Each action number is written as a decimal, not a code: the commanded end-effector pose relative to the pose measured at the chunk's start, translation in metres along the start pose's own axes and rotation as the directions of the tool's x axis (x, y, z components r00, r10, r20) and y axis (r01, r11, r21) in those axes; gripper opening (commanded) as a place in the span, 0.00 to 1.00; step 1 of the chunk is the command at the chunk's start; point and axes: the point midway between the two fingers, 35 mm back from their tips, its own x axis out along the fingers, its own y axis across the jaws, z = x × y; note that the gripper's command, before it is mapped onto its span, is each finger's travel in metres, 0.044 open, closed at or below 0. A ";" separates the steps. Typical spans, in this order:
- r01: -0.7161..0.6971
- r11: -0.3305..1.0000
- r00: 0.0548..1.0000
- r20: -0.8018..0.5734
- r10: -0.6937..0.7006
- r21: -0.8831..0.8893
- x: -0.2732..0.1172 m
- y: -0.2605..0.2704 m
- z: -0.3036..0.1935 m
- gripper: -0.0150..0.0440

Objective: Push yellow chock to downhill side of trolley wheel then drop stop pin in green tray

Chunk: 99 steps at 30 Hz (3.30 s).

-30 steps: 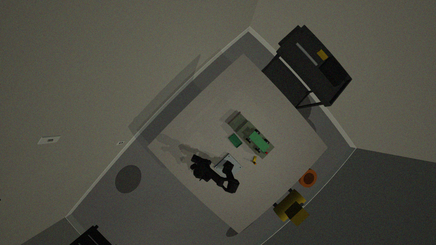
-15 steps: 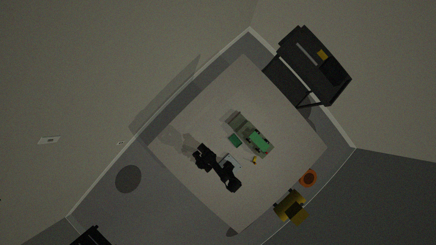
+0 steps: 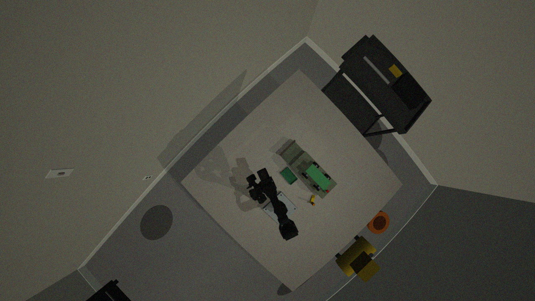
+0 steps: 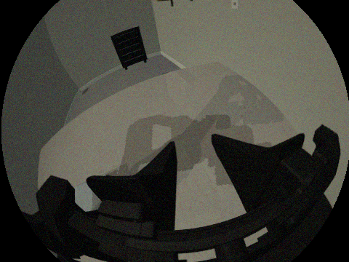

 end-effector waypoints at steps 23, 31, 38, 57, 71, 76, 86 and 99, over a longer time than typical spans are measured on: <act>0.377 0.926 0.862 -0.373 -0.344 0.019 -0.147 -0.002 -0.115 0.58; 0.443 0.896 0.786 -0.498 -0.366 0.041 -0.190 0.027 -0.146 0.58; 0.472 0.879 0.726 -0.595 -0.346 0.064 -0.219 0.058 -0.167 0.58; 0.505 0.842 0.601 -0.777 -0.185 0.190 -0.275 0.173 -0.196 0.58; 0.527 0.778 0.581 -0.813 -0.034 0.343 -0.285 0.261 -0.192 0.58; 0.538 0.741 0.582 -0.813 0.019 0.402 -0.284 0.294 -0.184 0.58; 0.543 0.714 0.586 -0.808 0.054 0.442 -0.279 0.316 -0.181 0.58; 0.543 0.714 0.586 -0.808 0.054 0.442 -0.255 0.319 -0.213 0.58</act>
